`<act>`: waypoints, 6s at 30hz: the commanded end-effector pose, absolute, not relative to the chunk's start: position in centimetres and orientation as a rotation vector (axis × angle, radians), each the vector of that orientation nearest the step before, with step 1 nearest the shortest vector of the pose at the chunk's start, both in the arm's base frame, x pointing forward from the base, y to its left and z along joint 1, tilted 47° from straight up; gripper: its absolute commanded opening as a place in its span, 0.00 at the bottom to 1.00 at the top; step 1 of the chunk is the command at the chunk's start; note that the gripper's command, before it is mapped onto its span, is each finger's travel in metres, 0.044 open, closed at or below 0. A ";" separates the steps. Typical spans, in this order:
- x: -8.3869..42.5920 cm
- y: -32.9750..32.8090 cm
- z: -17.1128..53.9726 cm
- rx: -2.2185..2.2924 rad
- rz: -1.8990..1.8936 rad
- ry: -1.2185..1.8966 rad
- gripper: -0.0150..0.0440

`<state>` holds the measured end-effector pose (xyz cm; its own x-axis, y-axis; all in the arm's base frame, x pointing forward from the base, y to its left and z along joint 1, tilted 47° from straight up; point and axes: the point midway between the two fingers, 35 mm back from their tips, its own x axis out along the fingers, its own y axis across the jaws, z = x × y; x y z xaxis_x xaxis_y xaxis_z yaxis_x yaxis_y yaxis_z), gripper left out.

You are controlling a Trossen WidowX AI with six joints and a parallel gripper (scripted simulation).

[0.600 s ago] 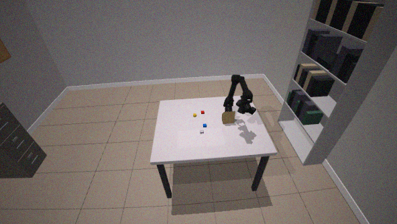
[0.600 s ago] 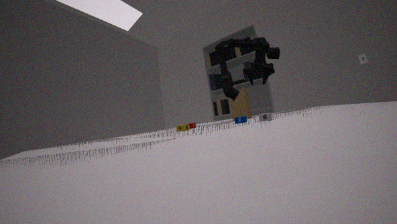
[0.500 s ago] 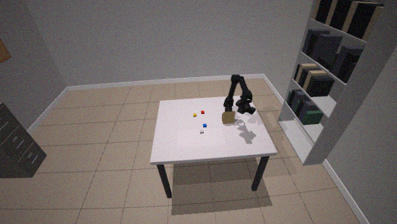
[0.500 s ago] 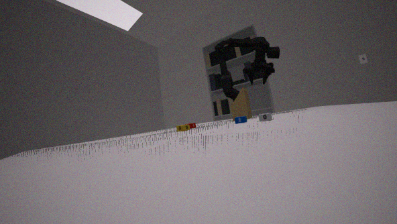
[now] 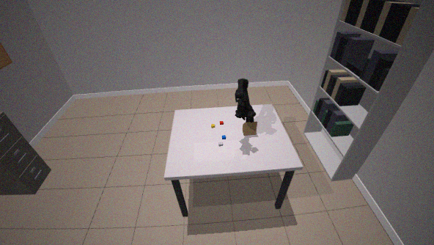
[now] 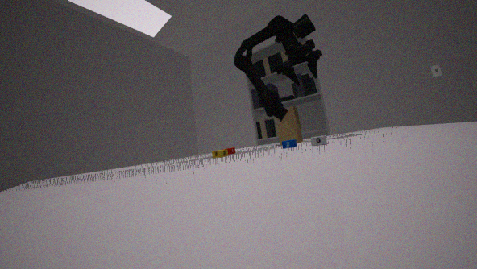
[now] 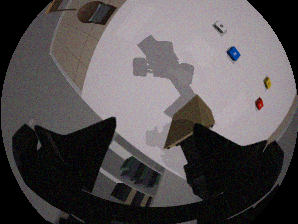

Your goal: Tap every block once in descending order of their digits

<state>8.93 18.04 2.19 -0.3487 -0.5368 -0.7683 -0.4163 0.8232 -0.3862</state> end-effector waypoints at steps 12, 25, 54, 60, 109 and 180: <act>24.3 0.4 9.6 -0.531 -0.446 1.600 0.93; 23.9 -10.3 14.8 -0.534 -0.750 1.499 0.93; 27.1 1.5 2.3 -0.521 -0.731 1.503 0.93; 26.8 3.0 0.4 -0.525 -0.743 1.499 0.93; 31.2 9.6 -6.7 -0.519 -0.740 1.496 0.93; 23.2 -16.2 9.3 -0.536 -0.753 1.497 0.35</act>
<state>23.45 -15.85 9.68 -0.0787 -0.7238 -0.6855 0.1200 0.6758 -0.7273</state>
